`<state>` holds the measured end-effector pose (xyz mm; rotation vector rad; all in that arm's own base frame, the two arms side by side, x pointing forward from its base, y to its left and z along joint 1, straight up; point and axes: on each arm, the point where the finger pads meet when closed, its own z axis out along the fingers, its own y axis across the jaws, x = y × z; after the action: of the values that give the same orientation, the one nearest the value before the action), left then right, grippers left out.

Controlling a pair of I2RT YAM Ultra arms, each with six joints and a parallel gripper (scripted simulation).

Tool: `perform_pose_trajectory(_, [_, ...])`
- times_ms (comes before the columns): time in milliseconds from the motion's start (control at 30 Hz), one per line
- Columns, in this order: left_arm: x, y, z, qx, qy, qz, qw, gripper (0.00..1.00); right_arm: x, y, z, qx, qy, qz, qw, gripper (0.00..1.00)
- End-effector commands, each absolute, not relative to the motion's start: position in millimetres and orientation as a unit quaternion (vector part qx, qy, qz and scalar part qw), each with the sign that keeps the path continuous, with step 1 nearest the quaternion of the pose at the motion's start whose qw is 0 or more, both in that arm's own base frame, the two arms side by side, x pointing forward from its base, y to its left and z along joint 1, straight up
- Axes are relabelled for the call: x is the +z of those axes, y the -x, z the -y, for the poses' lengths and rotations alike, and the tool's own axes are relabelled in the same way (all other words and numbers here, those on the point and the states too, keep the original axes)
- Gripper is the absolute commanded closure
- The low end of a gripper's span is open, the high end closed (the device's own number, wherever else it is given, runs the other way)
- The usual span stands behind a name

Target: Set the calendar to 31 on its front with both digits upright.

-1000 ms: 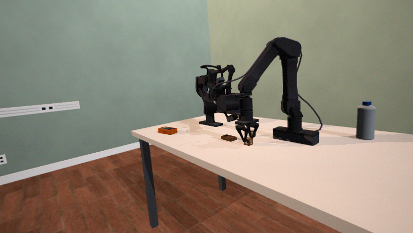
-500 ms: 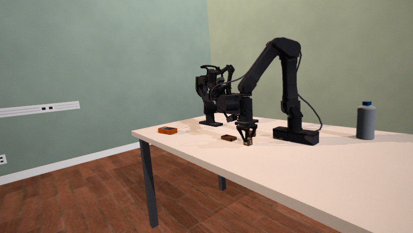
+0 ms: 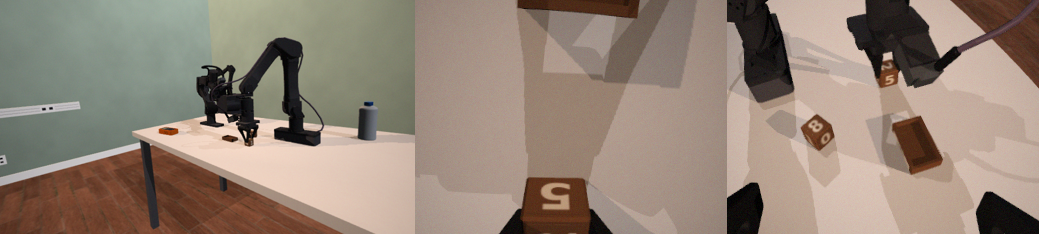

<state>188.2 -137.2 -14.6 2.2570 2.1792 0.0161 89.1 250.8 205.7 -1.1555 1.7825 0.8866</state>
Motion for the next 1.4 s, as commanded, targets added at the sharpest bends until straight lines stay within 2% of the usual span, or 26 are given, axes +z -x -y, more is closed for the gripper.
perform_pose_trajectory(0, [-8, -188, 136, 0.001, -0.720, -0.694, 0.004, 0.74, 220, -93, -249, 0.361, 0.445, -0.699, 0.428, 0.00])
perform_pose_trajectory(267, [46, -190, 138, 0.002, -0.720, -0.694, 0.009, 0.74, 220, -93, -249, 0.361, 0.445, -0.699, 0.428, 0.00])
perform_pose_trajectory(400, [50, -190, 138, 0.002, -0.720, -0.694, 0.009, 0.74, 220, -93, -249, 0.361, 0.445, -0.699, 0.428, 0.00])
perform_pose_trajectory(533, [41, -203, 146, 0.007, -0.720, -0.693, 0.039, 0.74, 220, -93, -249, 0.361, 0.445, -0.699, 0.428, 0.00])
perform_pose_trajectory(700, [5, -196, 139, 0.008, -0.716, -0.697, 0.025, 0.74, 220, -93, -249, 0.361, 0.445, -0.699, 0.428, 0.00])
perform_pose_trajectory(1033, [-2, -183, 132, 0.007, -0.708, -0.706, 0.008, 0.74, 220, -93, -249, 0.361, 0.445, -0.699, 0.428, 0.00])
perform_pose_trajectory(1367, [2, -190, 136, 0.010, -0.532, -0.847, 0.016, 0.74, 220, -93, -249, 0.361, 0.445, -0.699, 0.428, 0.00])
